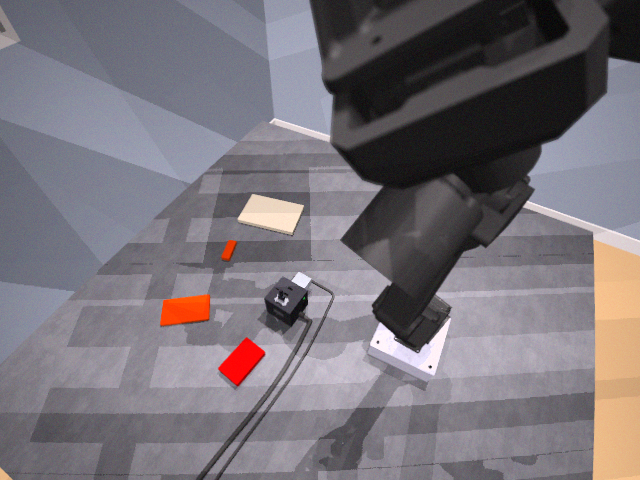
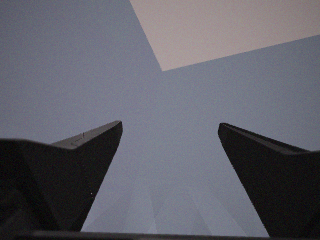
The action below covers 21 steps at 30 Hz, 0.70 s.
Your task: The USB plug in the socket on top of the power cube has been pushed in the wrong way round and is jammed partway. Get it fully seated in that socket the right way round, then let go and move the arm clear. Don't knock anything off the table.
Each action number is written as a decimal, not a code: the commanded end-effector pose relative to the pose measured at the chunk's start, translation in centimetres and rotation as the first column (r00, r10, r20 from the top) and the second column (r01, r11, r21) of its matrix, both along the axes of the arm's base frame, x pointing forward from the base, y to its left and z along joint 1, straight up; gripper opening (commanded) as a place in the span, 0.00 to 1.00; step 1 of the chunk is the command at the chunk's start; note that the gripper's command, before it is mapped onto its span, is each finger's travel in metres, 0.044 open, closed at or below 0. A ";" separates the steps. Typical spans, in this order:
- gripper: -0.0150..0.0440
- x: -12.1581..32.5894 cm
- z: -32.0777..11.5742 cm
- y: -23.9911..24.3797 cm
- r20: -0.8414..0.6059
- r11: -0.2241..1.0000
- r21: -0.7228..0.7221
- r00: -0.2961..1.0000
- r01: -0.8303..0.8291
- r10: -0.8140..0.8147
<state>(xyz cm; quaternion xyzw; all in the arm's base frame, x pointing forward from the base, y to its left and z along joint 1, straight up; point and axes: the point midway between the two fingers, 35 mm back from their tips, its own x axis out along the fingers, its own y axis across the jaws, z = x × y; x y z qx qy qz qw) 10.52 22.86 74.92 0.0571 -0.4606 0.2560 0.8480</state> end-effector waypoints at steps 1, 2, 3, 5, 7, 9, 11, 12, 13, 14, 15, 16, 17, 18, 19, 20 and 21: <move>0.98 -0.2 0.1 -0.3 0.005 1.000 0.006 1.000 0.002 -0.002; 1.00 -0.8 0.5 -1.3 0.020 1.000 0.025 1.000 0.007 -0.007; 1.00 -1.9 1.2 -3.0 0.042 0.998 0.066 0.999 0.004 -0.007; 1.00 -4.0 2.6 -7.1 0.079 0.980 0.185 0.996 -0.066 0.052; 1.00 -4.5 2.7 -8.1 0.079 0.979 0.193 0.995 -0.069 0.055; 1.00 -5.1 2.9 -10.0 0.085 0.971 0.225 0.994 -0.086 0.069; 1.00 -5.7 3.4 -13.1 0.096 0.943 0.305 0.990 -0.130 0.105; 1.00 -5.9 3.4 -14.5 0.097 0.928 0.342 0.988 -0.149 0.123; 1.00 -6.0 3.4 -16.1 0.097 0.909 0.381 0.985 -0.168 0.141; 1.00 -5.9 3.4 -17.7 0.097 0.887 0.422 0.982 -0.187 0.160; 1.00 -5.8 3.4 -19.4 0.101 0.862 0.463 0.979 -0.205 0.178; 1.00 -5.6 3.3 -19.9 0.087 0.850 0.478 0.975 -0.220 0.204; 1.00 -5.3 3.2 -21.0 0.078 0.828 0.509 0.970 -0.238 0.230; 1.00 -4.7 2.9 -23.1 0.081 0.787 0.562 0.964 -0.255 0.254; 1.00 -4.0 2.6 -25.2 0.084 0.742 0.614 0.958 -0.268 0.276; 1.00 -3.4 2.3 -26.6 0.085 0.709 0.650 0.953 -0.274 0.291; 1.00 -2.7 1.9 -28.0 0.085 0.675 0.683 0.949 -0.279 0.305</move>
